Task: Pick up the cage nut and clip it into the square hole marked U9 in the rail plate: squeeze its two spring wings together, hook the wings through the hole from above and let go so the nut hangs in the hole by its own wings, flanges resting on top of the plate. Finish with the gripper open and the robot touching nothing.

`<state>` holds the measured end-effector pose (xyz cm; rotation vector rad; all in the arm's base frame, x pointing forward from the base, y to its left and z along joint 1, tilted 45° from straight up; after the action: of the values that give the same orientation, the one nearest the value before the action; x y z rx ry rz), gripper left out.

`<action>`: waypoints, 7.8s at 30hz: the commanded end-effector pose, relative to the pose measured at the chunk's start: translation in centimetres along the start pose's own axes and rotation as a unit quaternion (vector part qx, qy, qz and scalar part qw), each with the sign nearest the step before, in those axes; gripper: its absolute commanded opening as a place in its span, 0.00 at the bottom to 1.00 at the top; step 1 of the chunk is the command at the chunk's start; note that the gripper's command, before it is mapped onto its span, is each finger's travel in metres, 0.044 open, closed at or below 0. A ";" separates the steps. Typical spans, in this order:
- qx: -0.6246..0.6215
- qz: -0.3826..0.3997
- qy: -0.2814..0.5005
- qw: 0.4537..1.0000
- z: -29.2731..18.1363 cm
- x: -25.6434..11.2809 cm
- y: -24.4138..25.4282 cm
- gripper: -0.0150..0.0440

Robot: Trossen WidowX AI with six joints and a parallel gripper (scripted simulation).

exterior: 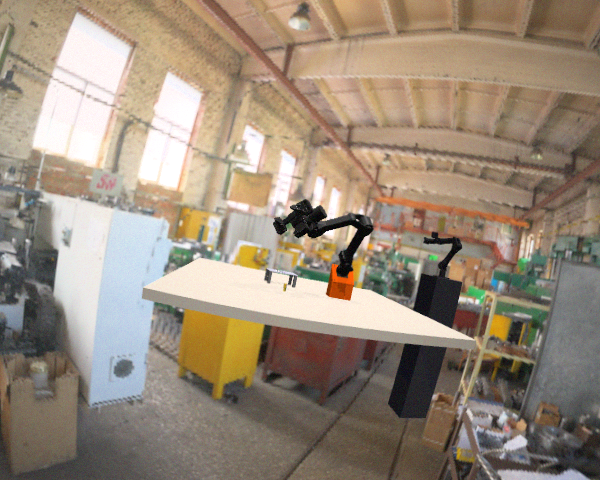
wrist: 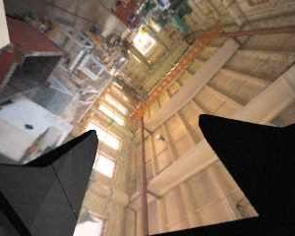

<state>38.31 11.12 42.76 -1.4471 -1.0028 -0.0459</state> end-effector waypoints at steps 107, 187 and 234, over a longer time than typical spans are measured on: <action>0.631 0.673 0.244 0.299 12.0 -26.1 25.9 0.46; 0.631 0.672 0.243 0.301 12.2 -26.1 26.2 0.30; 0.633 0.671 0.253 0.292 4.4 -26.3 19.2 0.30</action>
<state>30.87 4.96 11.51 -0.1649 0.9743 1.1998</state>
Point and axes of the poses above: the point midway between the two fingers, 35 mm back from their tips, its own x axis out along the fingers, its own y axis across the jaws, z = x × y, the point moved 1 cm from there along -x, back along the fingers, and after that the axes turned 3 degrees about x, right-handed, at the moved point
